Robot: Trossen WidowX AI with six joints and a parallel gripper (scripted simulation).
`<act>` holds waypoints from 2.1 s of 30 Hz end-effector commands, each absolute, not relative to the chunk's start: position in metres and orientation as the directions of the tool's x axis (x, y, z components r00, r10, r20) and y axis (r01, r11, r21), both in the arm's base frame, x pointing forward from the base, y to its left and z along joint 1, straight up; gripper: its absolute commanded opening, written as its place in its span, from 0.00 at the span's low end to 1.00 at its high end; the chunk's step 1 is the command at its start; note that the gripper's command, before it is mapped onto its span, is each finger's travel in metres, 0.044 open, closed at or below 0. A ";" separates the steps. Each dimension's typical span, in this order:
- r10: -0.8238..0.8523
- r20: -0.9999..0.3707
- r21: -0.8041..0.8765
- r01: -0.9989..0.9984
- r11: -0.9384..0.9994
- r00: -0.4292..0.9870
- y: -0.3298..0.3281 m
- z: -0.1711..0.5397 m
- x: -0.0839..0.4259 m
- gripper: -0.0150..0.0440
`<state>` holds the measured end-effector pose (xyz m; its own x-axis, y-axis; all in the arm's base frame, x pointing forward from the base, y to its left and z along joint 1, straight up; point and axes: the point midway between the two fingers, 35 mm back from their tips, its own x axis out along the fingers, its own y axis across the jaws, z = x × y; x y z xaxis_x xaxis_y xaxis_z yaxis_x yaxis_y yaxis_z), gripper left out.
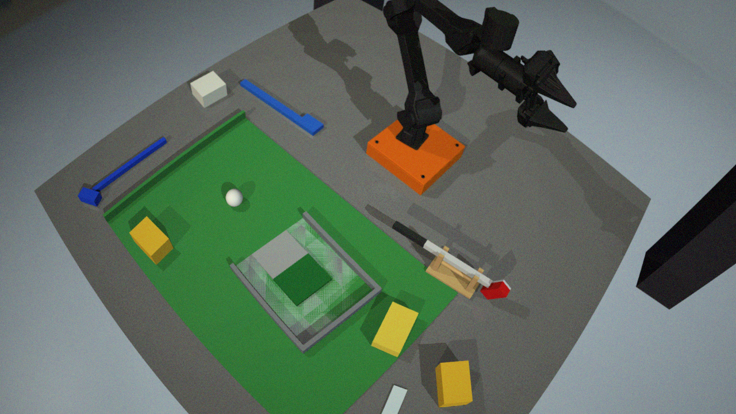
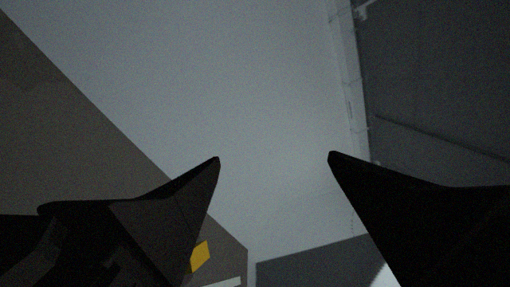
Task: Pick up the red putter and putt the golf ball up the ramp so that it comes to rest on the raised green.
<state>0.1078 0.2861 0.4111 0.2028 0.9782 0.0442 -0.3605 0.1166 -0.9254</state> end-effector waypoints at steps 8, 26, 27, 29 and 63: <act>0.776 -0.493 -0.745 -0.651 -0.143 0.394 0.274 0.271 0.218 1.00; 0.268 -0.963 -0.029 -1.000 -0.001 0.028 0.133 0.096 0.258 1.00; 0.268 -0.963 -0.029 -1.000 -0.001 0.028 0.133 0.096 0.258 1.00; 0.268 -0.963 -0.029 -1.000 -0.001 0.028 0.133 0.095 0.259 1.00; 0.268 -0.963 -0.029 -1.000 -0.001 0.028 0.136 0.033 0.262 1.00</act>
<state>0.2649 0.1377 0.0416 0.0407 0.2754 -0.9605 -0.9991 -0.0027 -0.0432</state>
